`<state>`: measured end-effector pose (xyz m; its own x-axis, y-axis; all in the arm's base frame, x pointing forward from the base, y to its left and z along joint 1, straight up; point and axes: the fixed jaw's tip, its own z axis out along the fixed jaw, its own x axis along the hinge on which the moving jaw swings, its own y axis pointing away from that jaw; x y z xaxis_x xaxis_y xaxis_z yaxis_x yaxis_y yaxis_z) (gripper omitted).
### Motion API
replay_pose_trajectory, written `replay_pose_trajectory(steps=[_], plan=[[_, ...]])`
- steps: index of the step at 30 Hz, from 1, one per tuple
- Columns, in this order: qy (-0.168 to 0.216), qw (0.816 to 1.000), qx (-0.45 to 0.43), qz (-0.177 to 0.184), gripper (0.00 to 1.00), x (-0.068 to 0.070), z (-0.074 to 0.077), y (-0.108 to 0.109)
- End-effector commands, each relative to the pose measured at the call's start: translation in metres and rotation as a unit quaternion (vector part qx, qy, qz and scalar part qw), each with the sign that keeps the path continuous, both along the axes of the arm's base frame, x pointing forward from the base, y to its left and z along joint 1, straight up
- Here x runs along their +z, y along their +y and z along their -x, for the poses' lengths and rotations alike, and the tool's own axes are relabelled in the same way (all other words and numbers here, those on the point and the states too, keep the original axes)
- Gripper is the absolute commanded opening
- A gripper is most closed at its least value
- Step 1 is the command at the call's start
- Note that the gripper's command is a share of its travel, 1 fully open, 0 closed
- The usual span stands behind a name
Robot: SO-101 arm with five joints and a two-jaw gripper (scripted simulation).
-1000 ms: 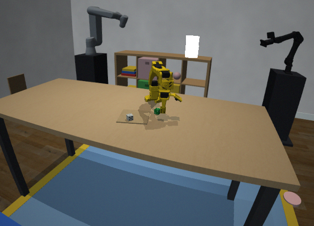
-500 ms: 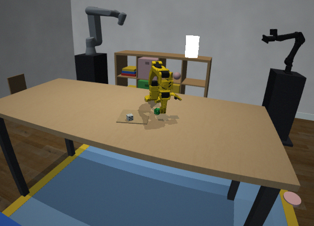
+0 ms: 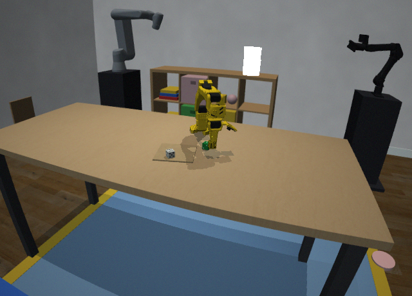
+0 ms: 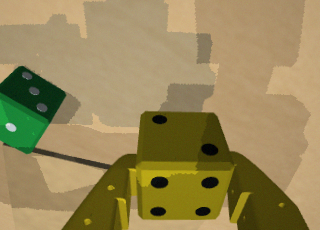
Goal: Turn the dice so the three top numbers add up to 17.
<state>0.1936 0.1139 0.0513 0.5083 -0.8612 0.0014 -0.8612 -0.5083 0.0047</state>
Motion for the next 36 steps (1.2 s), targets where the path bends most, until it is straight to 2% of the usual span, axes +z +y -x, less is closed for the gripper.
replay_pose_trajectory(steps=[1, 13, 36], plan=[[-0.028, 0.999, 0.000, -0.017, 0.00, 0.012, -0.006, 0.000], [-0.028, 0.999, 0.000, -0.017, 0.00, 0.012, -0.006, 0.000], [-0.028, 0.999, 0.000, -0.017, 0.00, 0.002, -0.006, 0.001]])
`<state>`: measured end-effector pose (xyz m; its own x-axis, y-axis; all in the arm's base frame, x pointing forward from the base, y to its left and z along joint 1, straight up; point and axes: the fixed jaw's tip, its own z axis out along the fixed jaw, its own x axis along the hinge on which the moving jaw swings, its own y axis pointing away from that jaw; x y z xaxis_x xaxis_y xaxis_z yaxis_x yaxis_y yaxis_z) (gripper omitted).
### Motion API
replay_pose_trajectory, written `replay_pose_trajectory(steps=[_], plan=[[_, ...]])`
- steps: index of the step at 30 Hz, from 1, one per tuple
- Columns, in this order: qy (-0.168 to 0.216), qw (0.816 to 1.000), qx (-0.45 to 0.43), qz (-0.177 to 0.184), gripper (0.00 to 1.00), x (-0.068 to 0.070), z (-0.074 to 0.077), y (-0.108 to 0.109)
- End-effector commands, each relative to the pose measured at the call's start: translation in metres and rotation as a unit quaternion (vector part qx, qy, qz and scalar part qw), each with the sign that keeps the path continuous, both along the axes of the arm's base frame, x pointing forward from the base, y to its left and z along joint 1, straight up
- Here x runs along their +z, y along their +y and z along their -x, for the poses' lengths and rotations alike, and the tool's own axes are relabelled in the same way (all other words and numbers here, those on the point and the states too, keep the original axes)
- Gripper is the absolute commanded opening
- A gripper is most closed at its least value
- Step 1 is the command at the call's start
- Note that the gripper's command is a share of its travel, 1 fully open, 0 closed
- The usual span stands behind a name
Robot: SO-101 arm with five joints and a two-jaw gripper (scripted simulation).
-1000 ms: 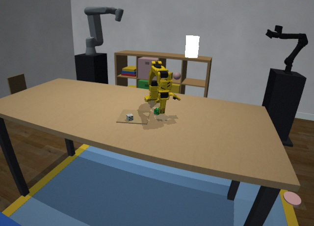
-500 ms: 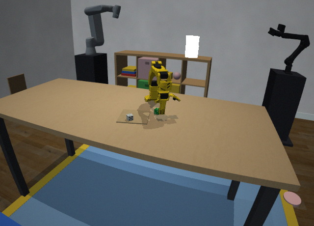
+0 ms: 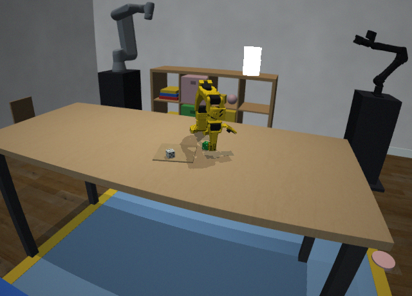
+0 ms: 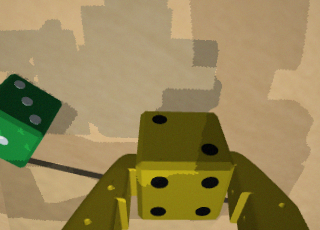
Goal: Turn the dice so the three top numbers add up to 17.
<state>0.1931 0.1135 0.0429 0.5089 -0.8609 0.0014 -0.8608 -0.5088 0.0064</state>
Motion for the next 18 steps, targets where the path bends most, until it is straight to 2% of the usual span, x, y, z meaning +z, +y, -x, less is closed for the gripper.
replay_pose_trajectory(steps=[1, 18], plan=[[-0.029, 0.999, -0.001, -0.018, 0.00, 0.0095, -0.0065, 0.0010], [-0.029, 0.999, -0.001, -0.018, 0.00, 0.0035, -0.0068, 0.0011]])
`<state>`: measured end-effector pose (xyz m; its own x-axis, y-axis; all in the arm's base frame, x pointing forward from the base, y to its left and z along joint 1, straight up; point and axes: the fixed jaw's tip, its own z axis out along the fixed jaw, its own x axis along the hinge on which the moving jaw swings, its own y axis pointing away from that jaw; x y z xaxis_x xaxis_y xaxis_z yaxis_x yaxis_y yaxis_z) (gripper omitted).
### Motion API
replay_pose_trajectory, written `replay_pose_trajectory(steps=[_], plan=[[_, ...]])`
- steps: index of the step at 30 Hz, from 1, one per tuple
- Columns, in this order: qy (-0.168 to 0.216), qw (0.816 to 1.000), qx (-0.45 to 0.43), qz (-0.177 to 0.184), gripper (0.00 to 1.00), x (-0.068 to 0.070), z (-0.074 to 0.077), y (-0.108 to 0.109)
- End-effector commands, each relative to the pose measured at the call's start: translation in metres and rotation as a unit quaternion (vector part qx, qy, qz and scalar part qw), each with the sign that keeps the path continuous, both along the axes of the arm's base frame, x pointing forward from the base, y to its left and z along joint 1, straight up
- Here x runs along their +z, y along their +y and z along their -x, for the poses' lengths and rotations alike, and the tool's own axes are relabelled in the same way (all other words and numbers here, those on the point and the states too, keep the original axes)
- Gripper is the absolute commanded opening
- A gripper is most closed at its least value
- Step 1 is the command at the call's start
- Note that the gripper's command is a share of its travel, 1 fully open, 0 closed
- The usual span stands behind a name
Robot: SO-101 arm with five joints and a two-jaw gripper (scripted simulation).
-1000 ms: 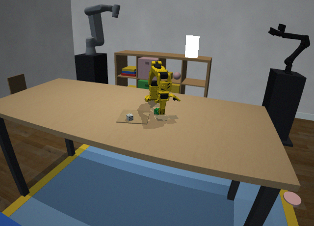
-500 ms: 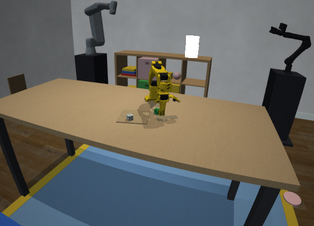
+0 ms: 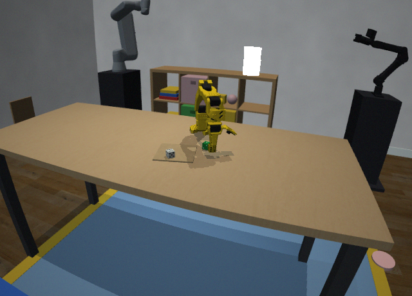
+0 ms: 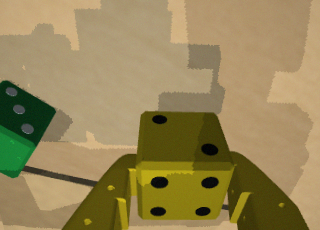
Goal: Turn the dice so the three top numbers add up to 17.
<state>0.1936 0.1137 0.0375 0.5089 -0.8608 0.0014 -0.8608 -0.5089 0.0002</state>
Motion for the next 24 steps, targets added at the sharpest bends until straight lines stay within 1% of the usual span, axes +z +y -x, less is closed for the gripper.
replay_pose_trajectory(steps=[1, 10, 18, 24], plan=[[-0.027, 1.000, -0.001, -0.016, 0.00, 0.0084, -0.0064, 0.0009], [-0.027, 1.000, -0.001, -0.016, 0.00, 0.0074, -0.0065, 0.0009], [-0.027, 1.000, -0.001, -0.016, 0.00, 0.0025, -0.0067, 0.0011], [-0.027, 1.000, -0.001, -0.016, 0.00, 0.0017, -0.0067, 0.0011]])
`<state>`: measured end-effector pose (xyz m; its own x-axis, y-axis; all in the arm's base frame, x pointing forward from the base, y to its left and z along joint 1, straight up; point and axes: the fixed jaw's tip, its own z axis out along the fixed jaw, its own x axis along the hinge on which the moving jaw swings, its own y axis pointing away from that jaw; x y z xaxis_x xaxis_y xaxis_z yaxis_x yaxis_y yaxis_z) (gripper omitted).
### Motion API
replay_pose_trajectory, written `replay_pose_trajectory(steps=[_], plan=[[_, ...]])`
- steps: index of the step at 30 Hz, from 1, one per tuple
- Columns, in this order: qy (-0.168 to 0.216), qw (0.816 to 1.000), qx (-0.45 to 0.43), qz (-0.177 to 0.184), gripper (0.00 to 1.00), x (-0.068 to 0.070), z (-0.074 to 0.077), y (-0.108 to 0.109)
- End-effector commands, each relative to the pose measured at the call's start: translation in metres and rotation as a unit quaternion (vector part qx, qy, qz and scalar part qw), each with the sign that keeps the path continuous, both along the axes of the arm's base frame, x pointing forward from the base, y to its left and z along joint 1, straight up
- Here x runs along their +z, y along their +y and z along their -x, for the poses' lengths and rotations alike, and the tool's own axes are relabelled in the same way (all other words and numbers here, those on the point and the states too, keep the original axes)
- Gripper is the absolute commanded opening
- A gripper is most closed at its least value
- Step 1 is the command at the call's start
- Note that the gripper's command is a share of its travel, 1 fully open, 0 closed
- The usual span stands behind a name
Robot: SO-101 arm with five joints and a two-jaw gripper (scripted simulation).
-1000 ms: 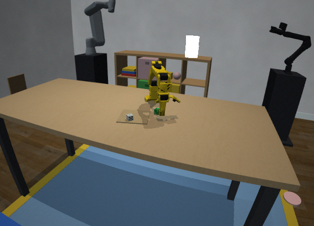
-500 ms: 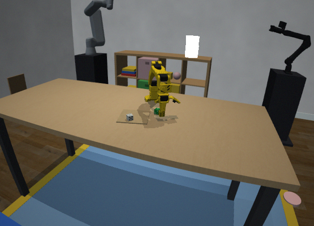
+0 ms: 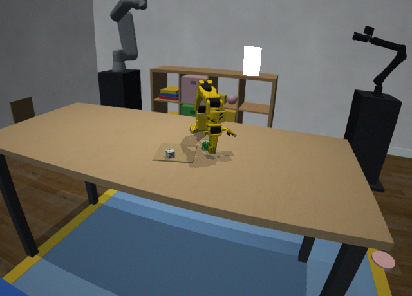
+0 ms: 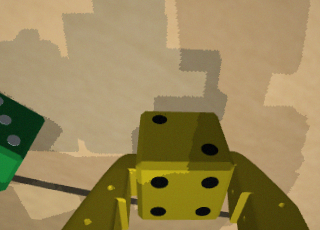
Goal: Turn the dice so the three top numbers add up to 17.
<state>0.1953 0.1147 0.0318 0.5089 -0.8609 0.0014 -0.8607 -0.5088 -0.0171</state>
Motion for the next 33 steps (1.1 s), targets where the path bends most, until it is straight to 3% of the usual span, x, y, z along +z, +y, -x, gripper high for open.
replay_pose_trajectory(steps=[1, 33], plan=[[-0.019, 1.000, -0.001, -0.012, 0.00, 0.007, -0.005, 0.000], [-0.019, 1.000, -0.001, -0.012, 0.00, -0.005, -0.006, 0.000]])
